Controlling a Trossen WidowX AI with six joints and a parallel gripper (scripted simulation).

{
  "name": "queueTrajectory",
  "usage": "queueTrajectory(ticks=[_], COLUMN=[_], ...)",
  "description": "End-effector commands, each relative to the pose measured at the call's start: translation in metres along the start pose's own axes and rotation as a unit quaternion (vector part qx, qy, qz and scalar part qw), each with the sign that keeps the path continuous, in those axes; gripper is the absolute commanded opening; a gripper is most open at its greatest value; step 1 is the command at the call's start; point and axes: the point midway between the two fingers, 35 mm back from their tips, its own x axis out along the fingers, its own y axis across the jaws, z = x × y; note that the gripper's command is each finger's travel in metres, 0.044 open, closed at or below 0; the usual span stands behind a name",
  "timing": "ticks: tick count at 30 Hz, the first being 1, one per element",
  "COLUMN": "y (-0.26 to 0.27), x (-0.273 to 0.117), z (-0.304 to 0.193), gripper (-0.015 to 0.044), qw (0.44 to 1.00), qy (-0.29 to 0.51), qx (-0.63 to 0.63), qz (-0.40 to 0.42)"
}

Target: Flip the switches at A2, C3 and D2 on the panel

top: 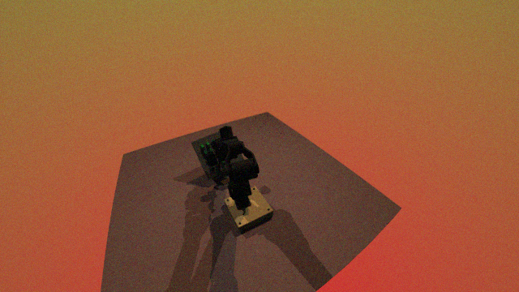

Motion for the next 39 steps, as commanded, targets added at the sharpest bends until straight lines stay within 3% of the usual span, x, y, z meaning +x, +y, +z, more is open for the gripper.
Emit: queueTrajectory(ticks=[1, 15, 23, 39], y=[0.000, 0.000, -0.001, 0.034], x=[0.001, 0.003, -0.060, -0.064], z=[0.000, 0.000, 0.002, -0.038], gripper=[0.0000, 0.0000, 0.0000, 0.0000], qw=[1.000, 1.000, 1.000, 1.000], qy=[0.000, 0.000, 0.014, 0.016], qx=[0.002, 0.002, 0.001, 0.003], qz=[-0.001, -0.001, -0.001, 0.000])
